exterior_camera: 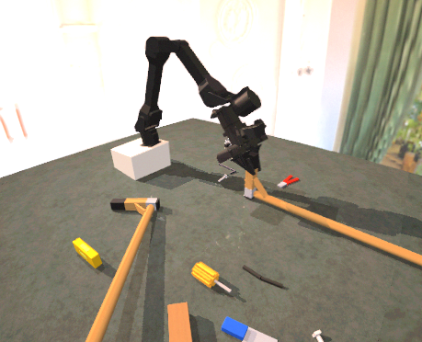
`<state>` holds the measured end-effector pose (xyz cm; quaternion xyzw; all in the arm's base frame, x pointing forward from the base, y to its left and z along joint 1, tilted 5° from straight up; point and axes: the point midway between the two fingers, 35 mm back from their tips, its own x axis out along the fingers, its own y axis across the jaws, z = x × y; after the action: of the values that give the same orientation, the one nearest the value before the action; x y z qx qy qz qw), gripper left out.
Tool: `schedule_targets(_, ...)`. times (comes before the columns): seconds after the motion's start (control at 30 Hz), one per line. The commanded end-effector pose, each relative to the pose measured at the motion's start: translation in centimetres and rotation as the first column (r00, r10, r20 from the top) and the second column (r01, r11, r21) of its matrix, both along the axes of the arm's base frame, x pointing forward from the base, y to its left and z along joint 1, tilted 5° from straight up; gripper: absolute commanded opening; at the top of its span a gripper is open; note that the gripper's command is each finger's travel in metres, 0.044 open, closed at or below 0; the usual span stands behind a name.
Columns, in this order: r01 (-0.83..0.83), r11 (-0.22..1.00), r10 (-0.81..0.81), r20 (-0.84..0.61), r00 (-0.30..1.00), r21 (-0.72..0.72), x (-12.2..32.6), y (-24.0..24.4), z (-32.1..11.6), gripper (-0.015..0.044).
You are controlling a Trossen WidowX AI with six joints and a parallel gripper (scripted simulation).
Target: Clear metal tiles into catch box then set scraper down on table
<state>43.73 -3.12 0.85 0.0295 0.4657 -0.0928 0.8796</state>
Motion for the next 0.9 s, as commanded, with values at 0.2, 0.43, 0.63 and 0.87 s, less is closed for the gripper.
schedule_targets(0.2,0.002,1.000,-0.001,0.027,1.000,-0.003,-1.3,0.4,0.9,0.0000)
schedule_targets(0.43,0.001,1.000,-0.001,0.027,1.000,-0.003,-2.4,0.6,0.9,0.0000)
schedule_targets(0.63,0.001,1.000,-0.001,0.027,1.000,-0.003,-3.3,0.7,0.8,0.0000)
schedule_targets(0.87,0.001,1.000,-0.001,0.027,1.000,-0.003,-4.4,0.8,0.7,0.0000)
